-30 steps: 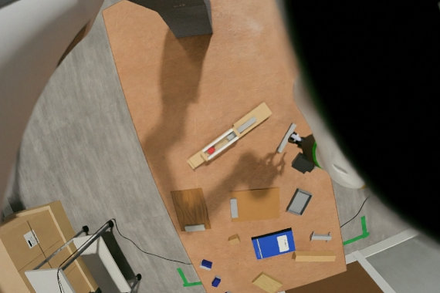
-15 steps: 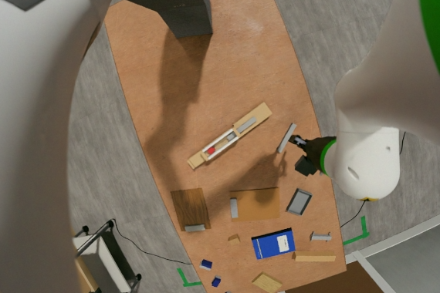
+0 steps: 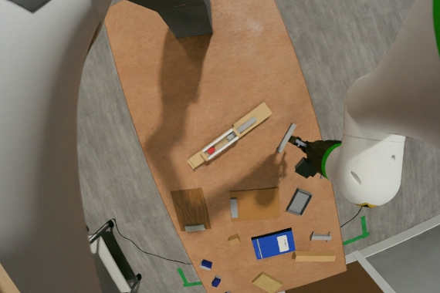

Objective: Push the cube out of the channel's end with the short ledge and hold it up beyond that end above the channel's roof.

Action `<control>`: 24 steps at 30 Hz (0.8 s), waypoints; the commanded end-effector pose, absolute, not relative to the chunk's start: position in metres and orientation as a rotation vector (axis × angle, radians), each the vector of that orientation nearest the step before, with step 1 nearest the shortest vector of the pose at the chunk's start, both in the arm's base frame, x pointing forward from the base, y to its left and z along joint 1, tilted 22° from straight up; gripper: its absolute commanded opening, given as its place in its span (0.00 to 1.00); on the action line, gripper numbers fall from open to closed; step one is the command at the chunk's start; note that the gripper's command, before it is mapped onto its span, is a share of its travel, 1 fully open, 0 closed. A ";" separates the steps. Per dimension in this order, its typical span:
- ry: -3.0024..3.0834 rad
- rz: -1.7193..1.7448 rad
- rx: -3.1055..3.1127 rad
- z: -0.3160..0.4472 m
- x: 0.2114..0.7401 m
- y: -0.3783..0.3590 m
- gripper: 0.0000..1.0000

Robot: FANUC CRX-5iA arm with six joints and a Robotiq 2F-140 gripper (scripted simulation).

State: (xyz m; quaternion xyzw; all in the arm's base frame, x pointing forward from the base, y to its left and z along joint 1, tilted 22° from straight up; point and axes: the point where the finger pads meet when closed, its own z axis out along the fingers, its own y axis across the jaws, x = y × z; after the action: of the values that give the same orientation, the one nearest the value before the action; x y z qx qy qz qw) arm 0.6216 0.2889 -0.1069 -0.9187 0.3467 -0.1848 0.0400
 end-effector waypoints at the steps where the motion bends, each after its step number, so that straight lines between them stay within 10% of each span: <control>1: 1.062 -0.567 -2.813 -0.107 0.623 0.289 0.30; 24: 1.062 -0.567 -2.813 -0.188 0.655 0.285 0.30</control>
State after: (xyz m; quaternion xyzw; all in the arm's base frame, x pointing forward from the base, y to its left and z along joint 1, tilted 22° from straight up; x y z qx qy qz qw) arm 0.6545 0.2842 -0.1891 -0.9187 0.3468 -0.1846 0.0400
